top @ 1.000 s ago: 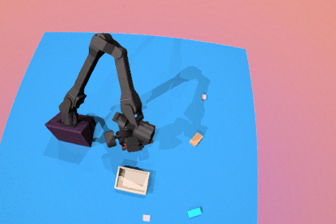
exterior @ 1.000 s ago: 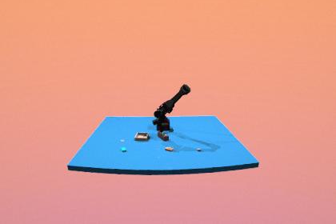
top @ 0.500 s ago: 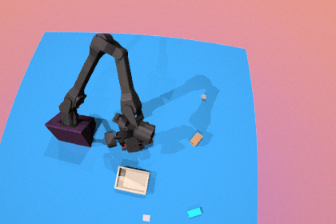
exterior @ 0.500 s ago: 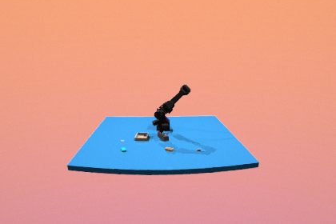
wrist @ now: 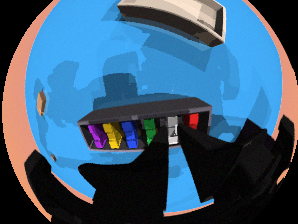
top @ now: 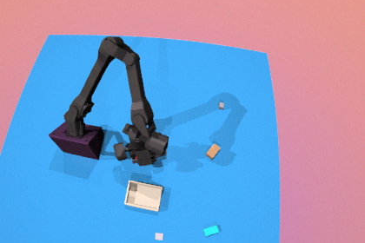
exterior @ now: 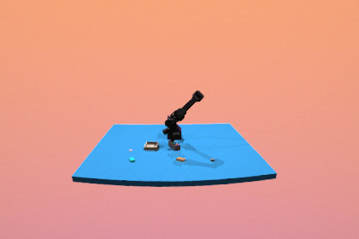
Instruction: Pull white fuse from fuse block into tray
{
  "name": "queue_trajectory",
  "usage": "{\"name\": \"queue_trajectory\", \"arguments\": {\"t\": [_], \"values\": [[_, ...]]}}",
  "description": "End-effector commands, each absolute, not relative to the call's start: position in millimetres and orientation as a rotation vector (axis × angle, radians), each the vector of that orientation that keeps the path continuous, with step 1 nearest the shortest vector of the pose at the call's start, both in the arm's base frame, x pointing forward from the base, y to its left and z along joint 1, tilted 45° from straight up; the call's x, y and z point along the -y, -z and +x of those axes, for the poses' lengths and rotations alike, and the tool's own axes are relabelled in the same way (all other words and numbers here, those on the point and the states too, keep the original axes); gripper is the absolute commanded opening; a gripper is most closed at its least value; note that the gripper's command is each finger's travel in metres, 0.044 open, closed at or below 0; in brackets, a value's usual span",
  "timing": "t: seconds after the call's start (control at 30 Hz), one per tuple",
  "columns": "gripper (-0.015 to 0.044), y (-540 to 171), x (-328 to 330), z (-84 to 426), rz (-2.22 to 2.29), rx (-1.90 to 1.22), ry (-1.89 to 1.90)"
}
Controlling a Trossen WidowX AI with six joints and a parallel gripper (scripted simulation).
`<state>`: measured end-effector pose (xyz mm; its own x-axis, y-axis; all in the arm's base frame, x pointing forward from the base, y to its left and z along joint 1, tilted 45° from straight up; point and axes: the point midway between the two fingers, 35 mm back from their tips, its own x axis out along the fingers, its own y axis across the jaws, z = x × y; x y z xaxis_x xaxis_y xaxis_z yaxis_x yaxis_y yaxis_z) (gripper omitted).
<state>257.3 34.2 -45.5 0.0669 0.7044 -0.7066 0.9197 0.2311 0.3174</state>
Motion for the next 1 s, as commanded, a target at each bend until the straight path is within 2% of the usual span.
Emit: {"name": "queue_trajectory", "arguments": {"t": [0.0, 0.13, 0.97], "values": [[0.0027, 45.4, -34.1, 257.4, 1.527, -1.689, 0.332], [0.0001, 45.4, -34.1, 257.4, 1.527, -1.689, 0.332], [0.0, 38.4, -26.5, 257.2, 1.528, -1.689, 0.334]]}}
